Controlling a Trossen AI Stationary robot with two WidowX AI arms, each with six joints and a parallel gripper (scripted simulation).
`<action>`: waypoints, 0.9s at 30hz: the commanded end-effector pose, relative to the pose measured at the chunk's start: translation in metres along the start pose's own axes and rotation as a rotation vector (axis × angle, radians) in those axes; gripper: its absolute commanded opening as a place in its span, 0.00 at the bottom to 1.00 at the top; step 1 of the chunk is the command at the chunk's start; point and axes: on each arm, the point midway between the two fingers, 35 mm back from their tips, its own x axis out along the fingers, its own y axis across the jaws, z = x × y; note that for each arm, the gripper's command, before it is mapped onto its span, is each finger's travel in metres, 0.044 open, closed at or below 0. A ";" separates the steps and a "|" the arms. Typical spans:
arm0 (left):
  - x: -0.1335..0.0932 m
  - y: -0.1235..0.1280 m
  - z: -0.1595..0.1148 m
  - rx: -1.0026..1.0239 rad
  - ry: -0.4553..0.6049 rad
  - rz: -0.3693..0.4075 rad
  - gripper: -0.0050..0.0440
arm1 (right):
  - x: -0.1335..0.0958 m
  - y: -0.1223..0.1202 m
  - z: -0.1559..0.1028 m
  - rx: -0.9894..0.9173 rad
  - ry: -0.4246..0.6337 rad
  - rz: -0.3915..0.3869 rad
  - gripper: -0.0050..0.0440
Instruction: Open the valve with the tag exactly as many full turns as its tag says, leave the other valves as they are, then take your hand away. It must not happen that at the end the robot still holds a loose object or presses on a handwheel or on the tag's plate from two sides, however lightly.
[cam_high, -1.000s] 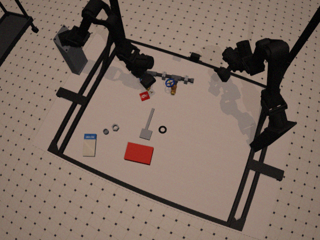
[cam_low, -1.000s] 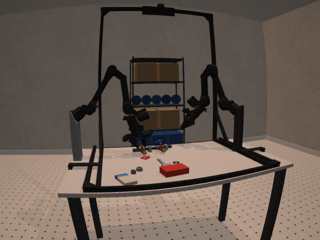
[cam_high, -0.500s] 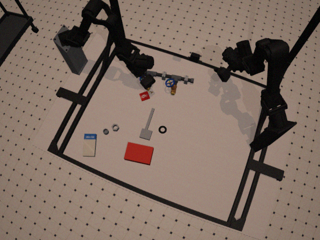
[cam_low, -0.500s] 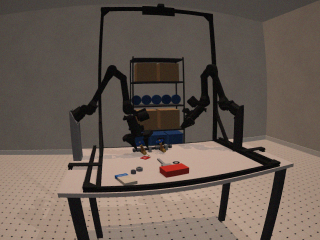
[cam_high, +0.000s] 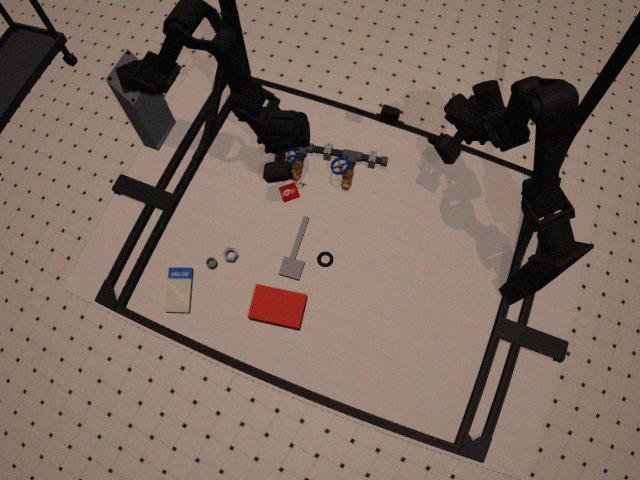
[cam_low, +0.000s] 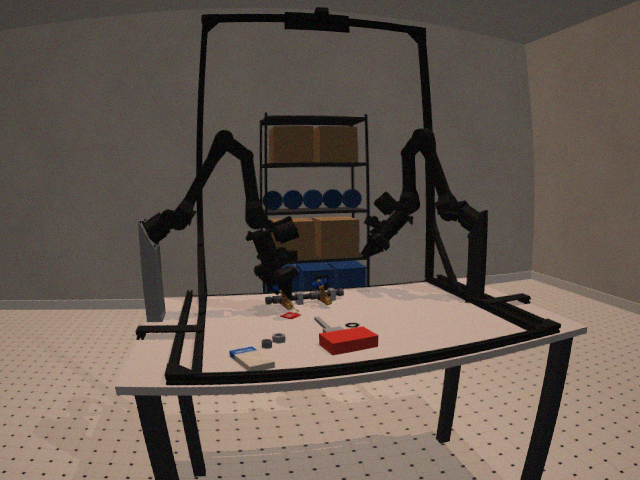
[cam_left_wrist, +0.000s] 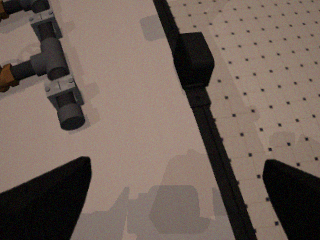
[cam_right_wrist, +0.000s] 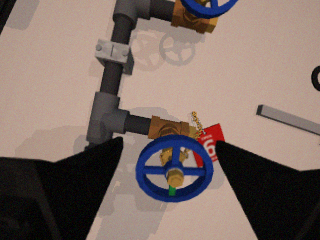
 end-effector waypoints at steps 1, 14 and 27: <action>0.000 0.000 0.000 0.000 0.000 0.000 0.92 | 0.000 0.000 0.000 0.223 0.001 0.000 0.92; 0.000 0.000 0.000 0.000 0.000 0.000 0.92 | 0.000 0.000 0.000 0.804 0.001 0.000 0.92; 0.000 0.000 0.000 0.000 0.000 0.000 0.92 | 0.000 0.000 0.000 1.021 0.001 0.000 0.92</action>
